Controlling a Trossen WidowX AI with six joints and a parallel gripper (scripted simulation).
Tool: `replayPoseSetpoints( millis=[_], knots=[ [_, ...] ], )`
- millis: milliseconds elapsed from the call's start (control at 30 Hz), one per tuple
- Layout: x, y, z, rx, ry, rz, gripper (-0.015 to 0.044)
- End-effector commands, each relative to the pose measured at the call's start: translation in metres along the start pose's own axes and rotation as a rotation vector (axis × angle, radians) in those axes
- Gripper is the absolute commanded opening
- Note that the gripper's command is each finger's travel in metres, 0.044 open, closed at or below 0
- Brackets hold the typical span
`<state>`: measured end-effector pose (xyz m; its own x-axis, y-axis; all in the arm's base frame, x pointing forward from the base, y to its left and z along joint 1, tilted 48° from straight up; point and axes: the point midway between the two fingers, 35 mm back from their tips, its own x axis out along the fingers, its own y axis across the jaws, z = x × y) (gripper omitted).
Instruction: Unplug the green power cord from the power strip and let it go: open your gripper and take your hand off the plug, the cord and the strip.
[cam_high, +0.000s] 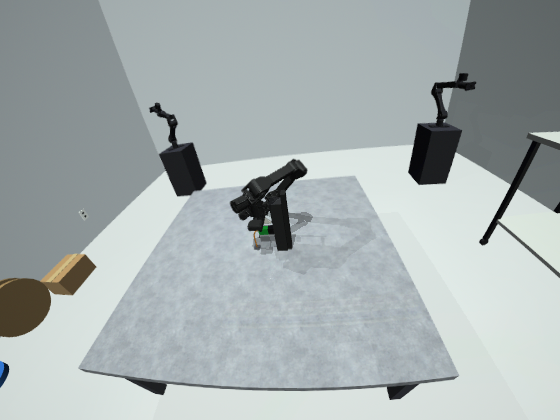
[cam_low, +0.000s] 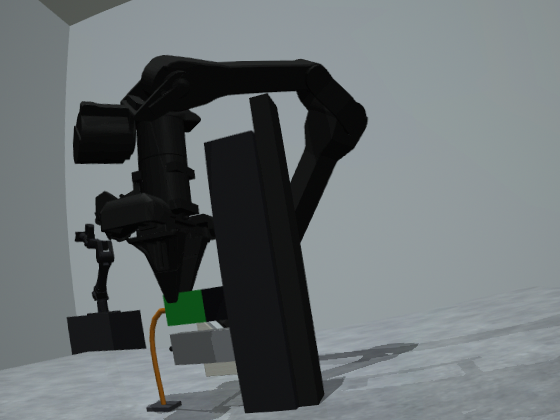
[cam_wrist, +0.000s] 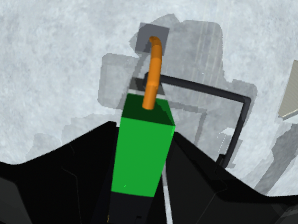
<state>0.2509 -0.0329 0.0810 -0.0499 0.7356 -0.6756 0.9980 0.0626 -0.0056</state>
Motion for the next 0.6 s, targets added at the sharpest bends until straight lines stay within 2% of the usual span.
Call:
replayPoseSetpoints(
  millis=[0, 267, 567],
  knots=[
    [0.0, 0.0, 0.0, 0.0, 0.0, 0.0, 0.0055],
    [0.0, 0.0, 0.0, 0.0, 0.0, 0.0, 0.0002],
    [-0.001, 0.001, 0.01, 0.001, -0.001, 0.0, 0.0]
  ],
)
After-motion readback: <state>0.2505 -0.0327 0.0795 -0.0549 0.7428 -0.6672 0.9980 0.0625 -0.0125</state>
